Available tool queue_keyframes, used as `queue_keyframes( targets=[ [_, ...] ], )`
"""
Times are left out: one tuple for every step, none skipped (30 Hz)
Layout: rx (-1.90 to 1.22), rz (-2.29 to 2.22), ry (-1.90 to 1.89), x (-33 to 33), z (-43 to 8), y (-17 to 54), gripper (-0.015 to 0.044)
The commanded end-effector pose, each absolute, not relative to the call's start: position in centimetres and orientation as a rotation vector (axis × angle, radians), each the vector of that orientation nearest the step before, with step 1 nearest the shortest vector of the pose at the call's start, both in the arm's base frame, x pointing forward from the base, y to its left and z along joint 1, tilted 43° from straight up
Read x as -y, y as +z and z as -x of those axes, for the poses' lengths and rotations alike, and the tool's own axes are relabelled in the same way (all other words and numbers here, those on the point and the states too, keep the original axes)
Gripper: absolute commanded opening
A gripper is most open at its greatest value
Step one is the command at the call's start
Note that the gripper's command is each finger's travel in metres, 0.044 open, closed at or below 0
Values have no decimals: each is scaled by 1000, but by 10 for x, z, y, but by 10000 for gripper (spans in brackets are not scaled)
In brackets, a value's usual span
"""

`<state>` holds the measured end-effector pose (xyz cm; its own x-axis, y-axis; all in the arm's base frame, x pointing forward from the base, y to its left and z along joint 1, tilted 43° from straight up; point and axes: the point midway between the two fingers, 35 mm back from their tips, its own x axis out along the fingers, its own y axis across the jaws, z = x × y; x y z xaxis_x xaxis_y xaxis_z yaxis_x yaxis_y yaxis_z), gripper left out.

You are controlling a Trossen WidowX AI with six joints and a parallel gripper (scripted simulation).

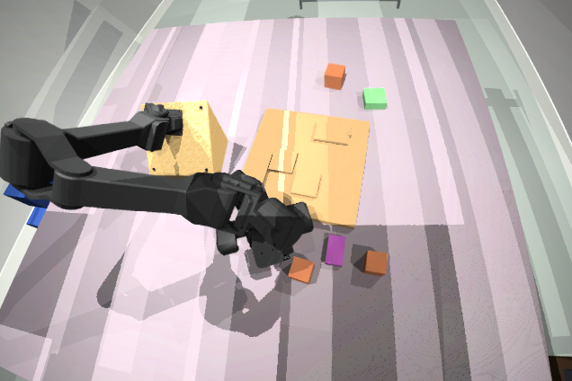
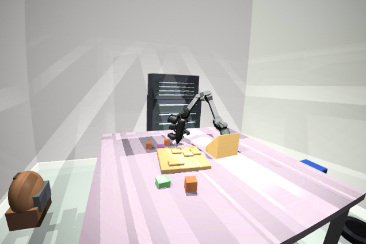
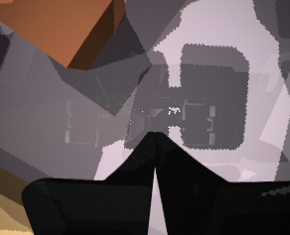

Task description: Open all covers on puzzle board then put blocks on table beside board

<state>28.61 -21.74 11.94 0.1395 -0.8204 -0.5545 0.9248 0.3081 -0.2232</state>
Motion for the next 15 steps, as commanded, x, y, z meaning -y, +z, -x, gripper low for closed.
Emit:
queue_keyframes(
  targets=[
    [-743,-138,-1214,203,-293,112,0],
    [-768,-120,-1196,198,-295,109,0],
    [-792,-103,-1179,194,-296,107,0],
    [-817,-85,-1161,189,-298,105,0],
    [-840,-67,-1143,184,-299,102,0],
    [-864,-48,-1125,179,-300,100,0],
    [-887,-30,-1107,174,-301,98,0],
    [-911,-11,-1089,169,-302,96,0],
    [-933,8,-1070,165,-303,94,0],
    [-957,28,-1051,160,-304,92,0],
    [-980,49,-1032,155,-305,90,0],
    [-1003,70,-1012,149,-305,88,0],
    [-1026,91,-992,144,-306,86,0],
    [-1048,112,-973,139,-306,84,0],
    [-1070,134,-953,134,-306,82,0]
  ],
)
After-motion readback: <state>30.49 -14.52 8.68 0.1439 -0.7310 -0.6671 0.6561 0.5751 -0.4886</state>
